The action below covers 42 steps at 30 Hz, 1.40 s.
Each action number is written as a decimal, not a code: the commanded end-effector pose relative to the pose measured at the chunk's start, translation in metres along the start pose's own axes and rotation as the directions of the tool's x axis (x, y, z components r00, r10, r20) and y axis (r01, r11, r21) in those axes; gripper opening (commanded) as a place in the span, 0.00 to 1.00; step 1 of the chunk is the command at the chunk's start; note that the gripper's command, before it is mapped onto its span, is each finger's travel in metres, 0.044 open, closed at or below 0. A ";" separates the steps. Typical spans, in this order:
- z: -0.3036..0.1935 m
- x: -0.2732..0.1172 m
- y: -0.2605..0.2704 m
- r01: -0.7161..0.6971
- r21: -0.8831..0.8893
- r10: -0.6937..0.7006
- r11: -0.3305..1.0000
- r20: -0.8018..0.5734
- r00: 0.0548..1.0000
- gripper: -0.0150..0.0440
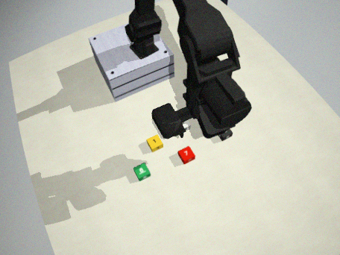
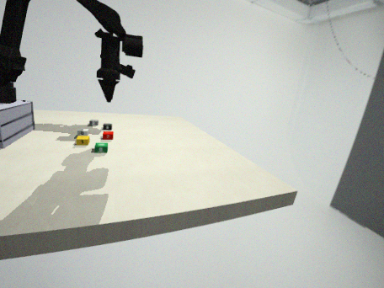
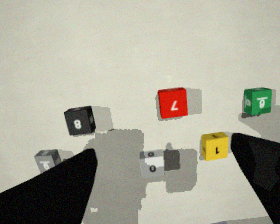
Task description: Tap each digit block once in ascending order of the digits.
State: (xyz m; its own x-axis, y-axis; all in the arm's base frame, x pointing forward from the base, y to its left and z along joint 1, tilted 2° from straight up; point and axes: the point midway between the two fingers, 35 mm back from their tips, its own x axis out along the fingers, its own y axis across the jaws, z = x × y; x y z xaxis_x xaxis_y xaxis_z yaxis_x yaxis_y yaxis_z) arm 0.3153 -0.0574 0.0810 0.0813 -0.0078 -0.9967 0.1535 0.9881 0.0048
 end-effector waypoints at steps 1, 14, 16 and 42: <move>0.002 0.002 -0.015 -0.010 -0.018 0.010 1.000 -0.010 1.000 0.93; 0.002 0.002 -0.015 -0.010 -0.018 0.010 1.000 -0.010 1.000 0.93; 0.002 0.002 -0.015 -0.010 -0.018 0.010 1.000 -0.010 1.000 0.93; -0.089 0.083 0.008 -0.013 -0.017 0.013 1.000 -0.019 1.000 0.44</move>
State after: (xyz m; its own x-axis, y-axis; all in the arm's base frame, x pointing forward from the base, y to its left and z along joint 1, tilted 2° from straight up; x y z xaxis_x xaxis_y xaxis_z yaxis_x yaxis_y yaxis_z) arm 0.2312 -0.0362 -0.0070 0.0467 0.0100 -0.9989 0.1305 0.9913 0.0160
